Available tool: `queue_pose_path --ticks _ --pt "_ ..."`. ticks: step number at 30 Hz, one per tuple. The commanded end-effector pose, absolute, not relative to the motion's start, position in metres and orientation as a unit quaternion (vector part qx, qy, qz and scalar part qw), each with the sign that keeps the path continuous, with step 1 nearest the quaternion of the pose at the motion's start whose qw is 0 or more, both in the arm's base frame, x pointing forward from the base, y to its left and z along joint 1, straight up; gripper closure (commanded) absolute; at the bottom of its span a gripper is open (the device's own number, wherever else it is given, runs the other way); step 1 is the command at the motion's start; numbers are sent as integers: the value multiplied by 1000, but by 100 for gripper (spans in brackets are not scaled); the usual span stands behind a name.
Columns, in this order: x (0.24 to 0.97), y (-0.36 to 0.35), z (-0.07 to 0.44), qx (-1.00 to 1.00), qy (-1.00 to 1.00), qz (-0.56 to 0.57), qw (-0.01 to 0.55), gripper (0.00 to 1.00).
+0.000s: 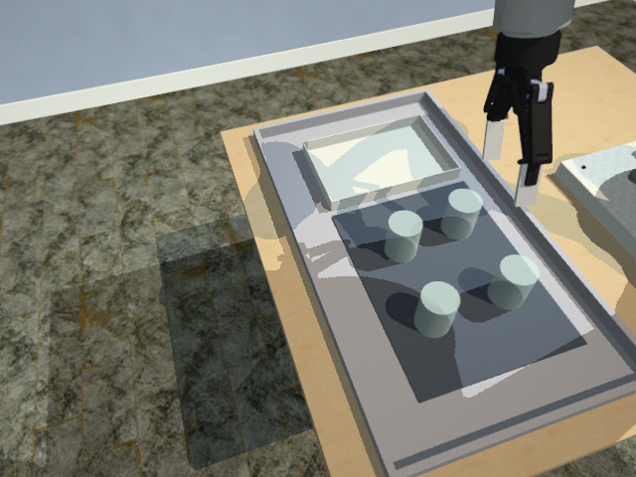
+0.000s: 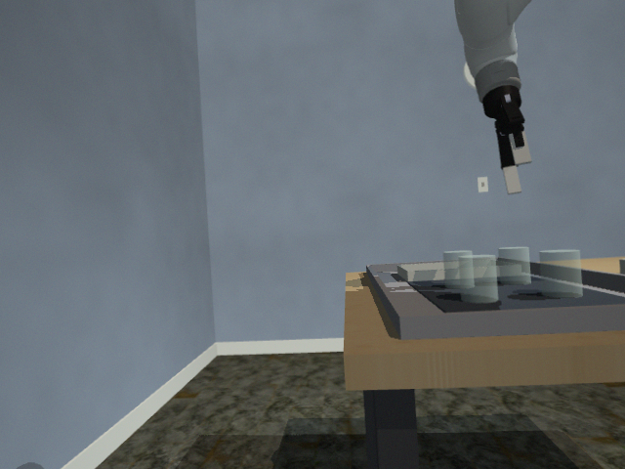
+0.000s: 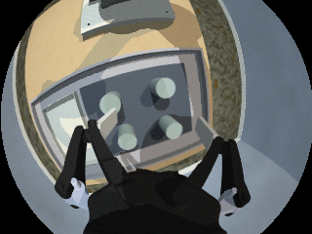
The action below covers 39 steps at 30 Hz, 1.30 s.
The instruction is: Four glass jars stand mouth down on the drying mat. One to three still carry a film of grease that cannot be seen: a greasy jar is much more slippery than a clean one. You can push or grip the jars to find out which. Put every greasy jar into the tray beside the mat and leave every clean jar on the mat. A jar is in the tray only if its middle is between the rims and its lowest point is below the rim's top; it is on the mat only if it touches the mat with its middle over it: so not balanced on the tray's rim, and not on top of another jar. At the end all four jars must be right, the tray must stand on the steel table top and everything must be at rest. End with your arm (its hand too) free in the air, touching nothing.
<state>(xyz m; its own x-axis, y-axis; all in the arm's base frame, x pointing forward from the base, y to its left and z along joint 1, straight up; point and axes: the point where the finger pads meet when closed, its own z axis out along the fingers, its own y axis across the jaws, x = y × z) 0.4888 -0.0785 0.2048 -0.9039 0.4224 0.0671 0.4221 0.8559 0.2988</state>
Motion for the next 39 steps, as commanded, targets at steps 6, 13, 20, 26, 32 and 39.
queue_pose_path --ticks 6,13,20,26,32,39 --pt "499 -80 205 191 974 123 0 0" --pt "519 -82 205 141 988 70 1 0" --pt "537 -83 205 90 996 17 2 0" --pt "543 -84 205 76 997 2 3 0" --pt "543 -84 205 76 997 2 3 100" --pt "543 -84 205 76 997 2 3 100"
